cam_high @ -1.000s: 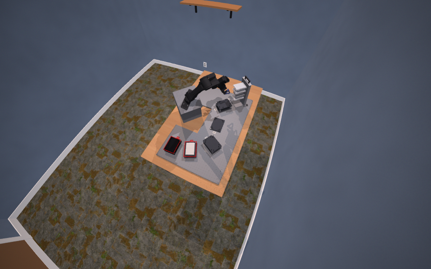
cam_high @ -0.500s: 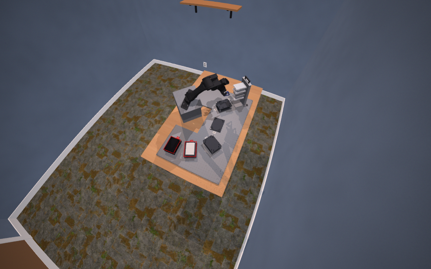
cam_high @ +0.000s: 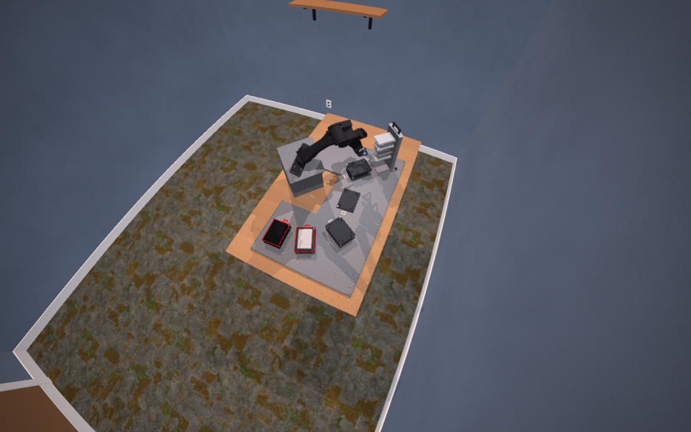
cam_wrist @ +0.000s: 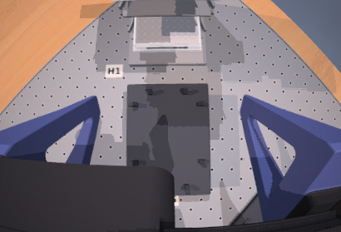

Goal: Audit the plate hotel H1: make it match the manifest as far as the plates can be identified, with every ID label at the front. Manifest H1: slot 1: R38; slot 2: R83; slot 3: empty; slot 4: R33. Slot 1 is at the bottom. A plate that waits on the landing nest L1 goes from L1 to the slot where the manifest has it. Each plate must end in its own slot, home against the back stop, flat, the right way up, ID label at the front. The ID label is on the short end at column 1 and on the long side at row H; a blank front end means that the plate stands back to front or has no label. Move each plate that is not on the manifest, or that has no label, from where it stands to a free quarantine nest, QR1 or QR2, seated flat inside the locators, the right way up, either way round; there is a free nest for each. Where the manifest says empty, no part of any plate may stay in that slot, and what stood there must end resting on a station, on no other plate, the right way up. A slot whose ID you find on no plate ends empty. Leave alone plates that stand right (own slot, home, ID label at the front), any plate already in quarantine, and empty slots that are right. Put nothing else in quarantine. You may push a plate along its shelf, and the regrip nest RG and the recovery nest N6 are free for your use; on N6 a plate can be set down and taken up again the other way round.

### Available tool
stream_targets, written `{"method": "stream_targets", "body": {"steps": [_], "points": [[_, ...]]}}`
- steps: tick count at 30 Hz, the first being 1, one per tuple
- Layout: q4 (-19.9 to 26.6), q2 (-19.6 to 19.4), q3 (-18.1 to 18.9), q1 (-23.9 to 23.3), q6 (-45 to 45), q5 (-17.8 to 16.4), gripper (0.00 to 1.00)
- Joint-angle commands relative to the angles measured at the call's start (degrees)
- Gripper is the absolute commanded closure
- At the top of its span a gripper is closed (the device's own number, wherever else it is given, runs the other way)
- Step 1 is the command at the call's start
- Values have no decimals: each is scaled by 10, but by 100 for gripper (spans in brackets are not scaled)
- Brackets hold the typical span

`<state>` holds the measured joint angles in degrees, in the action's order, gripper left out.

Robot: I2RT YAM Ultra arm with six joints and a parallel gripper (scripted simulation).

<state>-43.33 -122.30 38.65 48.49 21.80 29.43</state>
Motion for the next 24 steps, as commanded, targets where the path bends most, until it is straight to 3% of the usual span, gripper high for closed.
{"method": "stream_targets", "body": {"steps": [1, 17, 24], "points": [[-5, -11, 23, 3, 7, -12, 0], [32, -38, 81, -8, 12, -17, 0], [26, -29, 70, -4, 9, -14, 0]]}}
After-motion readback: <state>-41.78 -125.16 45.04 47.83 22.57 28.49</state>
